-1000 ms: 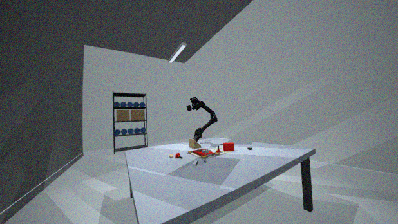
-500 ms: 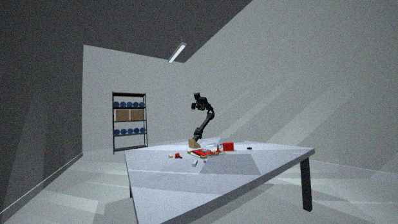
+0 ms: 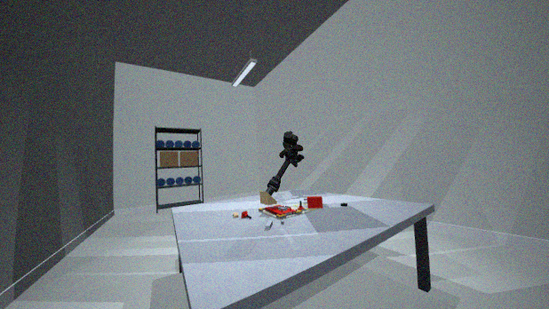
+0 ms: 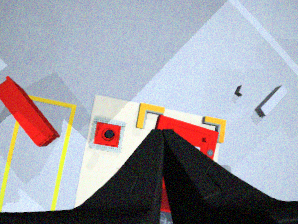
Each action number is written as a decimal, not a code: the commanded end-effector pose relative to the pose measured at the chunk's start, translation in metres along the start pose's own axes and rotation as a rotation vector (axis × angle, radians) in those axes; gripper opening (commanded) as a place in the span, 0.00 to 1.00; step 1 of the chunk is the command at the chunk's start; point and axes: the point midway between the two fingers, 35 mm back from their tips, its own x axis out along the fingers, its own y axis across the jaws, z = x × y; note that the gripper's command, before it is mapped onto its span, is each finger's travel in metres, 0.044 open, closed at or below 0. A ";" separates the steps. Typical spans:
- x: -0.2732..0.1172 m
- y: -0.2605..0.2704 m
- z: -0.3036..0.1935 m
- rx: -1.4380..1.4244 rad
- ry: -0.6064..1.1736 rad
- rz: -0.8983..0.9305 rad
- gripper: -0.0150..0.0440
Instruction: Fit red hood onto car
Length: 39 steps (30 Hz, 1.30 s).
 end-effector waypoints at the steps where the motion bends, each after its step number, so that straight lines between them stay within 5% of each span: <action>1: 0.034 0.015 0.005 -0.107 0.094 0.057 0.25; 16: 0.164 0.104 -0.006 -0.593 0.417 0.368 0.25; 39: 0.207 0.120 -0.030 -0.617 0.429 0.386 0.25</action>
